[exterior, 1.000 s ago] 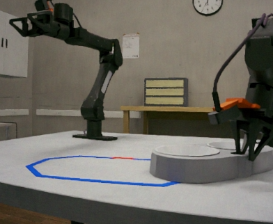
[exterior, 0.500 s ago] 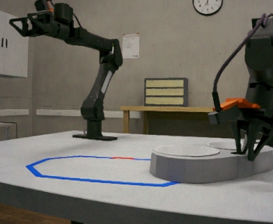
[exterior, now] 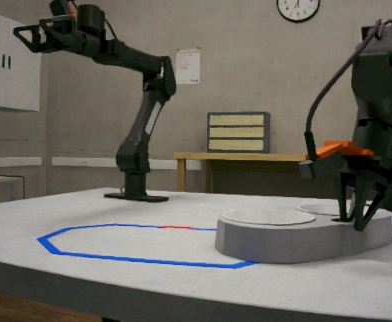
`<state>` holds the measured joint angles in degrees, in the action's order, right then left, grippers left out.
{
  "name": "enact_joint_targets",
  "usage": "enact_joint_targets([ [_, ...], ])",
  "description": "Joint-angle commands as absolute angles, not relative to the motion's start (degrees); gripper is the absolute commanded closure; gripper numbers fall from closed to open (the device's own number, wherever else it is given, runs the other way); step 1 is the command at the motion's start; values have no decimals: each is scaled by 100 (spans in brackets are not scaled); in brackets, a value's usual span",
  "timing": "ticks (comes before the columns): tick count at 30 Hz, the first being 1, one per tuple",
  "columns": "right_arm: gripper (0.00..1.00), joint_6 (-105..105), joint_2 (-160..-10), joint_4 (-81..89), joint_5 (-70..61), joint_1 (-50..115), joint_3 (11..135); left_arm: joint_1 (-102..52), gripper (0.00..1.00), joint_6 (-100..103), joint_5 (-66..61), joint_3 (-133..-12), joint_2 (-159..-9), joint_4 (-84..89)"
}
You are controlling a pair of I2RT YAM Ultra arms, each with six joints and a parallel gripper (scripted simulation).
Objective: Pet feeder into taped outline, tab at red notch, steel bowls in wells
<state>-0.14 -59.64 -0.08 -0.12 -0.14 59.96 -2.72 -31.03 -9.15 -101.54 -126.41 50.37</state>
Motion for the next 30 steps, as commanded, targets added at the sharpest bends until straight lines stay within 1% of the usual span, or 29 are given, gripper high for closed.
enact_joint_targets([
  [1, 0, -65, -5970, -90, 23, -8, 6259, -233, 78, -3144, -894, -10040, -12516, 4954],
  [30, 0, -65, -5970, -90, 23, -8, 6259, -233, 83, -3144, -871, -10041, -12517, 4956],
])
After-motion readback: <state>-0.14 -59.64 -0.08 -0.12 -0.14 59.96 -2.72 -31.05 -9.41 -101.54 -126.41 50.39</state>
